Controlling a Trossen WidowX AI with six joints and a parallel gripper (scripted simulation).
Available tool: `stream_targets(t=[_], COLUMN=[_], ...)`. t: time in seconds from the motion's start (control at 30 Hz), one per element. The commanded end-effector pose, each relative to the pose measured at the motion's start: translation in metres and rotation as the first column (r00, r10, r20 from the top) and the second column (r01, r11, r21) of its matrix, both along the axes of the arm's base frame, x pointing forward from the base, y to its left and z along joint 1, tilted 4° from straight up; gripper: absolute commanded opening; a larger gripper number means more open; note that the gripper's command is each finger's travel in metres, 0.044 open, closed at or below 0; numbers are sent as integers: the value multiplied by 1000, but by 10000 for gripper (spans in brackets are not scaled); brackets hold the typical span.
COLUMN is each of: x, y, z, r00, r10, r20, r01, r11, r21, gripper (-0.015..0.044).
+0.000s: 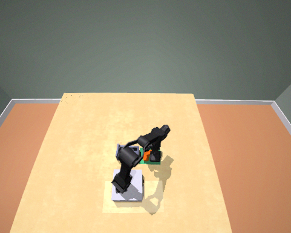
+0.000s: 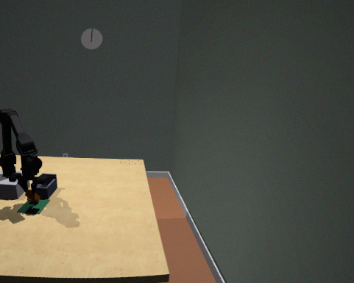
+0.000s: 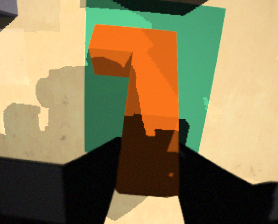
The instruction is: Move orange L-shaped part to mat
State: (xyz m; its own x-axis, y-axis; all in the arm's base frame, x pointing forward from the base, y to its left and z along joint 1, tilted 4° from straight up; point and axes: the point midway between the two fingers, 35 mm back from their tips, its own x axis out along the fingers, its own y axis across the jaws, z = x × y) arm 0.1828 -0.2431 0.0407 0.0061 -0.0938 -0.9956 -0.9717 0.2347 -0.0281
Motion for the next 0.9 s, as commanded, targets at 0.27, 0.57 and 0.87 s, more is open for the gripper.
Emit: stream_targets(t=[0.27,0.57,0.87], x=[0,-1,2], y=[1,1,1], z=[-6,-5,32], r00=[1000,1000,1000], r10=[4,0,2], r20=[2,-3,0], r01=[-4,0,-2], r11=[1000,1000,1000], r21=[6,3,4], gripper=[0,131,368])
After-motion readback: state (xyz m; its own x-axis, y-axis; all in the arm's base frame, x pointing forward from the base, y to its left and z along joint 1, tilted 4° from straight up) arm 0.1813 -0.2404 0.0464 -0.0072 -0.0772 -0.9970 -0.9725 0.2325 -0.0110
